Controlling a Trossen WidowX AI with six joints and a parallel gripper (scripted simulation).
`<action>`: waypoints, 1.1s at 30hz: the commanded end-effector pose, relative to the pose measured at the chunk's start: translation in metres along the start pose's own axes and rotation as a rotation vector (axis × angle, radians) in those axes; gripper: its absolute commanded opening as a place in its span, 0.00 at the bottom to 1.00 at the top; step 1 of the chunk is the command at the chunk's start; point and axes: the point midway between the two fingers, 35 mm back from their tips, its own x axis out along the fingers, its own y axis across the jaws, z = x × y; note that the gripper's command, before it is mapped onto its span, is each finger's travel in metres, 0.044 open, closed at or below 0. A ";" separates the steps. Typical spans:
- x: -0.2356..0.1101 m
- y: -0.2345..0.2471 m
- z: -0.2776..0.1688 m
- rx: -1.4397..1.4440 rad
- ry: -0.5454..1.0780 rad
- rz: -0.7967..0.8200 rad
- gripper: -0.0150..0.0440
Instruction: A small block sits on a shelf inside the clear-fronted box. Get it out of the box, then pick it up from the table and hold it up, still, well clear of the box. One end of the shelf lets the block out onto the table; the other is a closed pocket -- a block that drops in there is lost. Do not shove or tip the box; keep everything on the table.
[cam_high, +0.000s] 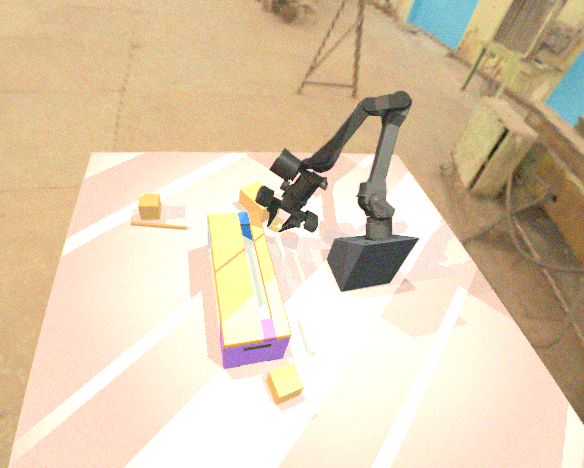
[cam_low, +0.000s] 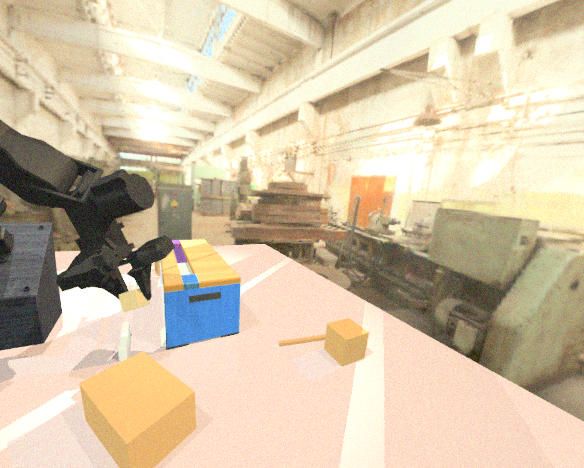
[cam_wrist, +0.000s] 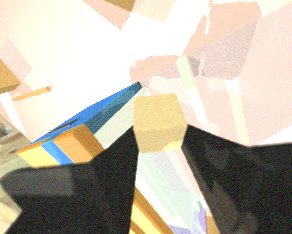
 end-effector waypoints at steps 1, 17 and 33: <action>-0.004 0.001 0.000 -0.168 -0.009 0.001 0.25; -0.014 0.001 -0.003 -0.784 -0.031 -0.011 0.25; -0.026 0.001 -0.005 -1.401 -0.053 -0.033 0.25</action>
